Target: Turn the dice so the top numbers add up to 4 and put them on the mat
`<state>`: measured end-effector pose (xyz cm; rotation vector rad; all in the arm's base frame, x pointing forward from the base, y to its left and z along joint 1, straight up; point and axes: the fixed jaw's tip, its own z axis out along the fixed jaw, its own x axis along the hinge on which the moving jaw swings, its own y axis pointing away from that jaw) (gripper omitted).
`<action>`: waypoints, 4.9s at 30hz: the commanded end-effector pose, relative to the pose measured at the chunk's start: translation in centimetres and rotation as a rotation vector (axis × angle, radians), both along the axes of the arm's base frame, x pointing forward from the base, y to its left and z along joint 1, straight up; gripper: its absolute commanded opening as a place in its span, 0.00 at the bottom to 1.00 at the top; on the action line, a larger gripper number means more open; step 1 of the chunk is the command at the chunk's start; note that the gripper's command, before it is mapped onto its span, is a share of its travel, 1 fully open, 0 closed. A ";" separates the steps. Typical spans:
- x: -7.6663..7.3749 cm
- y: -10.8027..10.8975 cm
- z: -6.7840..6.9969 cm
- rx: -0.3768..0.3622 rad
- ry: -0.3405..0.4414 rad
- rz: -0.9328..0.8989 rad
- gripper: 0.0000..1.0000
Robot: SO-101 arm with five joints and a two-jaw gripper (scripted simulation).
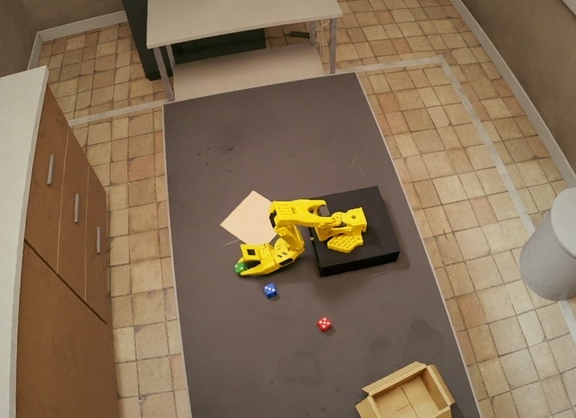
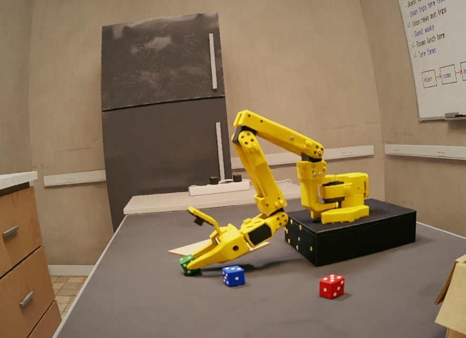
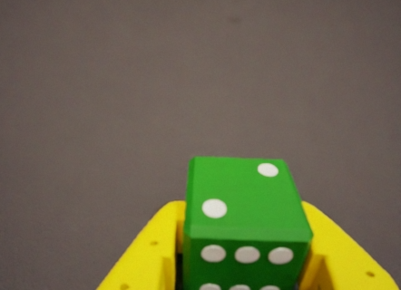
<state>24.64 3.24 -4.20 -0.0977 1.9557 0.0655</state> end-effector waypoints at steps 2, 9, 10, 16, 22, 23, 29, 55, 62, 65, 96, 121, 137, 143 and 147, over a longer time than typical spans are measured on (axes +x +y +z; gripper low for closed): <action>0.0 -0.1 -0.1 0.011 -0.003 -0.010 0.00; 0.0 -0.1 -0.1 0.011 -0.003 -0.010 0.00; 0.0 -0.1 -0.1 0.011 -0.003 -0.010 0.00; 0.0 -0.1 -0.2 0.011 -0.003 -0.010 0.00; 0.0 -0.1 -0.2 0.011 -0.003 -0.010 0.00; 0.0 -0.1 -0.2 0.011 -0.003 -0.010 0.00; 0.0 -0.1 -0.2 0.011 -0.003 -0.010 0.03; 0.0 -0.1 -0.2 0.011 -0.003 -0.010 0.22; 0.0 -0.1 -0.2 0.011 -0.003 -0.010 0.28; 0.0 -0.1 -0.2 0.011 -0.003 -0.010 0.31; 0.4 -0.1 3.6 0.011 -0.003 -0.009 0.33; 0.1 -0.1 4.8 0.011 -0.003 -0.009 0.33; 1.4 0.0 7.8 0.024 -0.133 -0.008 0.33; 2.2 0.1 10.6 0.036 -0.252 -0.008 0.32; 2.7 0.1 13.5 0.048 -0.371 -0.007 0.32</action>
